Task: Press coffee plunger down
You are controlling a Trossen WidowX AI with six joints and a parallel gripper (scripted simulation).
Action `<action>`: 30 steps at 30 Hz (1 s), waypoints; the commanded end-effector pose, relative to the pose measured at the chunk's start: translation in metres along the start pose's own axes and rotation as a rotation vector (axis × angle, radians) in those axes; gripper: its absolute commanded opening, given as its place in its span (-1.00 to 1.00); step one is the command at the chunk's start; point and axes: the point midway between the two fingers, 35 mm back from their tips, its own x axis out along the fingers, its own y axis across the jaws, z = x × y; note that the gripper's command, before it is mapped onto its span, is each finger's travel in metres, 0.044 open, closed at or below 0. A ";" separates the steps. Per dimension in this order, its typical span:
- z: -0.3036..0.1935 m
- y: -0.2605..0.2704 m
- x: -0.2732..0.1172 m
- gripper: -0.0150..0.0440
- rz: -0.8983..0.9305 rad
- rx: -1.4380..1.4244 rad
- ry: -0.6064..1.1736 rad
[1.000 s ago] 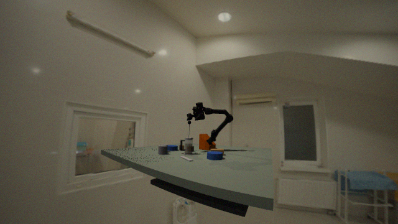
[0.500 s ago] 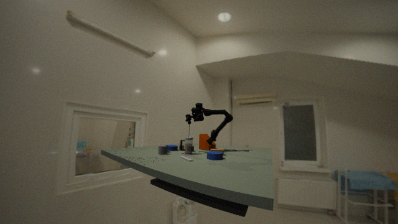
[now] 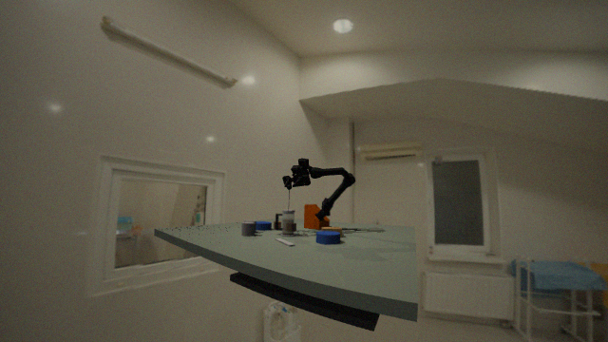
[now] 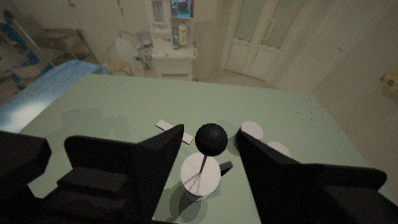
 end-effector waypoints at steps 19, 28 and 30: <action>-0.007 -0.002 0.006 -0.06 -0.004 0.009 0.003; -0.018 -0.004 0.015 -0.06 -0.005 0.008 0.005; -0.021 -0.004 0.017 -0.06 -0.006 0.008 0.006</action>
